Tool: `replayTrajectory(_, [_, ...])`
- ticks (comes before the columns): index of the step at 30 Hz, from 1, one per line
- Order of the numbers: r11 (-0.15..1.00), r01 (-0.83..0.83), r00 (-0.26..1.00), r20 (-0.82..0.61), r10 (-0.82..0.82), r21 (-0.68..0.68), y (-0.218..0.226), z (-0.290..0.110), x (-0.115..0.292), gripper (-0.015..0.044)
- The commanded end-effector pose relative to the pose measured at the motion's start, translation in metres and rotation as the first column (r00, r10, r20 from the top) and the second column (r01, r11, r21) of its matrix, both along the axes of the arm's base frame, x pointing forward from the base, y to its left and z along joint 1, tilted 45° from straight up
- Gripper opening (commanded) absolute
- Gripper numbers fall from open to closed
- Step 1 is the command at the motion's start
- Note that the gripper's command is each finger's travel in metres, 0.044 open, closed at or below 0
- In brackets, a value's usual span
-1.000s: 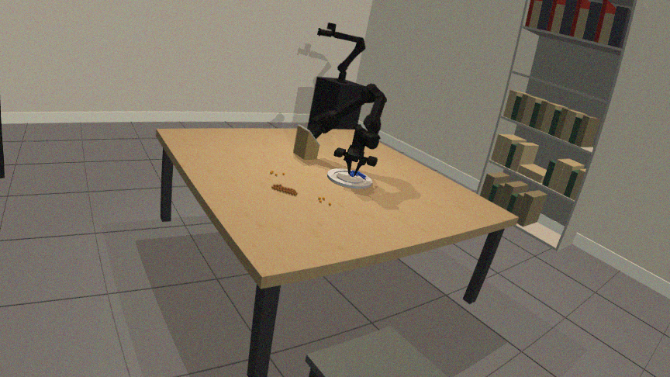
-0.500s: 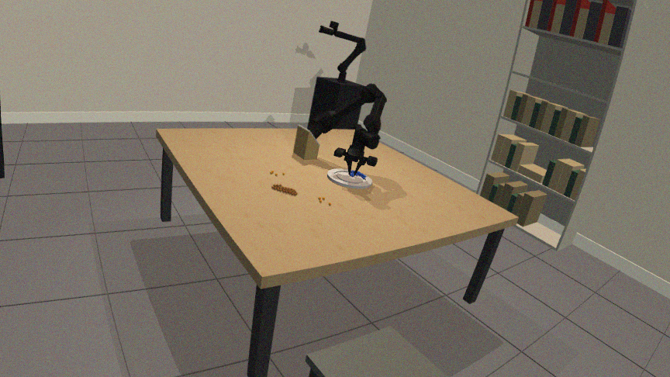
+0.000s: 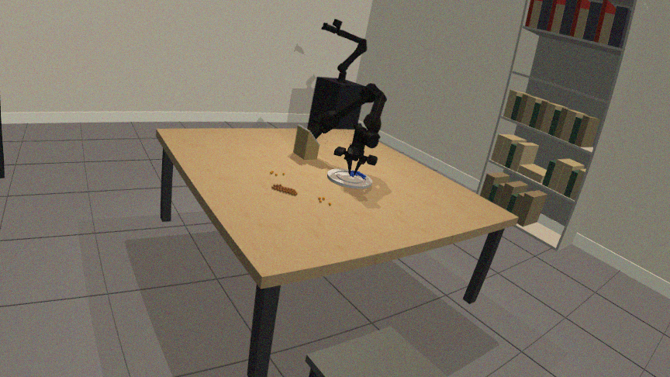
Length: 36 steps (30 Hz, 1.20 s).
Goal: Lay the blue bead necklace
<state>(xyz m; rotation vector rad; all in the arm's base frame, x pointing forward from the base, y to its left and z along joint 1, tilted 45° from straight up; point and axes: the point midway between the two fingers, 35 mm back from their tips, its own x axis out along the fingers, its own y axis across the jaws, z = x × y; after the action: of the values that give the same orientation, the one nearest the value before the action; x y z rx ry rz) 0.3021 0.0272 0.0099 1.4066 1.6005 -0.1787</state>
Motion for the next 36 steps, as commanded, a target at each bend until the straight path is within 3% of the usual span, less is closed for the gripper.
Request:
replayTrajectory(1, [1.000, 0.000, 1.000, 0.006, 0.000, 0.002, 0.0011, 0.0045, 0.0067, 0.0000])
replayTrajectory(16, [1.000, 0.000, 1.000, 0.006, 0.000, 0.002, 0.0062, 0.0053, 0.0135, 0.0000])
replayTrajectory(32, [1.000, 0.000, 1.000, 0.006, 0.000, 0.002, 0.0035, 0.0080, 0.0130, 0.0420])
replayTrajectory(36, [1.000, 0.000, 1.000, 0.006, 0.000, 0.002, 0.0033, 0.0076, 0.0121, 0.0440])
